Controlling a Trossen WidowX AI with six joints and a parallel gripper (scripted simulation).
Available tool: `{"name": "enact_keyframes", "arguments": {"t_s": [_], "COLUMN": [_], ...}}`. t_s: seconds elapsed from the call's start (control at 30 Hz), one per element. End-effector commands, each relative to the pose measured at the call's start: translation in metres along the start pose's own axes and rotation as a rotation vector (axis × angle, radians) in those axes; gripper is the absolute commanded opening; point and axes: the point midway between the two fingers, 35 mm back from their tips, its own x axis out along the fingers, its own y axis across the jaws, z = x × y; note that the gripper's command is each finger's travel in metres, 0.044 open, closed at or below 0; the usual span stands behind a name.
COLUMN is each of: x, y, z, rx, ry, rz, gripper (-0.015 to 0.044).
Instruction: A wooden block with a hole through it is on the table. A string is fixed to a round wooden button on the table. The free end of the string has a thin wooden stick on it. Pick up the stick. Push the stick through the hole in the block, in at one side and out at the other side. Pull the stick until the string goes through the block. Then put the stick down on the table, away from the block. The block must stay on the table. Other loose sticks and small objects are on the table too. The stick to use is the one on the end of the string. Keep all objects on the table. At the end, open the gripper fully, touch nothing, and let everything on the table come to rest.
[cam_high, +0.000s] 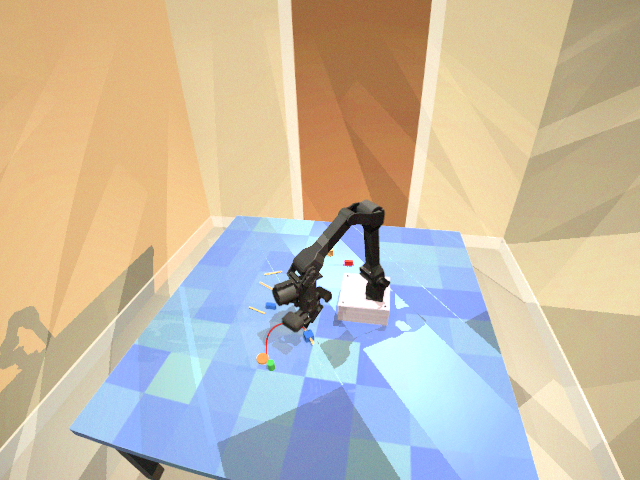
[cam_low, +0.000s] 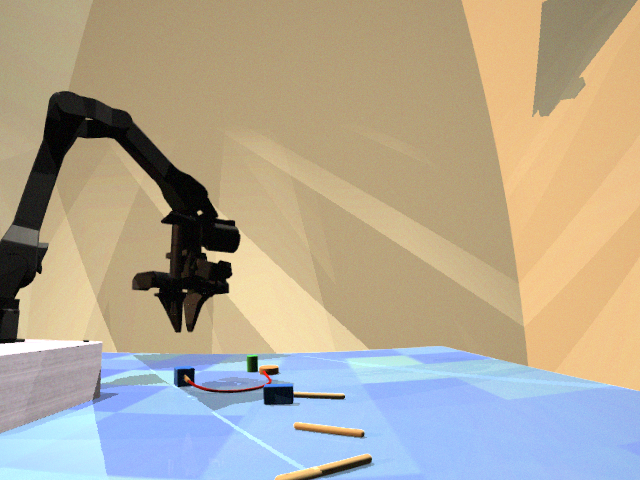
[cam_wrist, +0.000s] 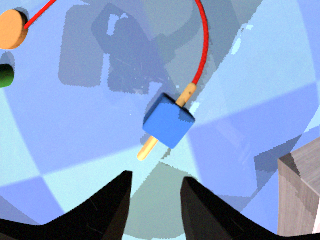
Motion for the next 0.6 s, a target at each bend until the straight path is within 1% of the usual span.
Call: {"name": "enact_keyframes", "arguments": {"t_s": [0.0, 0.37, 0.57], "x": [0.0001, 0.0004, 0.0074], "y": [0.004, 0.004, 0.0049], "z": [-0.0118, -0.0118, -0.0116], "rx": [0.507, 0.507, 0.507], "ry": [0.022, 0.022, 0.022], "rz": [-0.006, -0.006, -0.006], "gripper": [0.0122, 0.0122, 0.0122]}}
